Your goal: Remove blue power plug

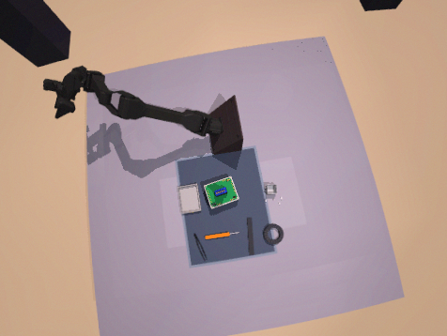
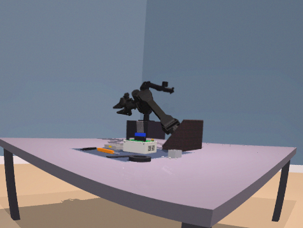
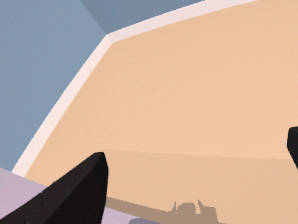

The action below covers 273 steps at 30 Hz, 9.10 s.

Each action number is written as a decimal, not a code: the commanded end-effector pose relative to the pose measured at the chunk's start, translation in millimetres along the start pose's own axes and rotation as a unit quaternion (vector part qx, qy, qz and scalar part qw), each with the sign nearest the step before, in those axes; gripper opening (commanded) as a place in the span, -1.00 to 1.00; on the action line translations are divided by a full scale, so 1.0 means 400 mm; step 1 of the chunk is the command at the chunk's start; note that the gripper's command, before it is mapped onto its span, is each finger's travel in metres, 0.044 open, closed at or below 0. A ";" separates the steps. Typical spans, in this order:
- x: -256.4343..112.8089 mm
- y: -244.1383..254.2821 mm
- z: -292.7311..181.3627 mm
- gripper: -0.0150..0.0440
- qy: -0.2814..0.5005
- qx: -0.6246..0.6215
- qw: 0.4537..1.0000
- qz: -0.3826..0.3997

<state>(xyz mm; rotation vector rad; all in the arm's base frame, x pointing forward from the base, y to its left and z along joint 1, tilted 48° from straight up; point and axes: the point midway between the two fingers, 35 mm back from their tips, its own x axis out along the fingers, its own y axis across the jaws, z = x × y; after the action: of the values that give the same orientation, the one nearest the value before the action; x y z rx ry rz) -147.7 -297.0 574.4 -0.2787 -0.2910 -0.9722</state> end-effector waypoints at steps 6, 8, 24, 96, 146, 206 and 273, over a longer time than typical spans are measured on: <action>0.017 0.005 -0.007 0.97 -0.006 0.012 1.000 0.007; 0.008 0.003 -0.003 0.97 -0.003 0.005 1.000 0.004; 0.186 0.080 -0.042 0.97 -0.067 0.104 0.990 0.064; 0.511 0.928 -0.191 0.97 0.137 0.458 0.861 0.174; -0.239 1.588 -0.840 0.97 0.682 -0.020 0.711 0.169; -0.584 1.448 -0.837 0.97 0.561 -0.505 0.618 0.218; -0.513 1.472 -0.978 0.97 0.543 -0.547 0.599 0.217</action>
<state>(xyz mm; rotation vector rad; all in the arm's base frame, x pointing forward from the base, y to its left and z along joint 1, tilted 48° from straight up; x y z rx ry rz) 284.2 39.7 82.9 -0.7529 1.5339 -0.5474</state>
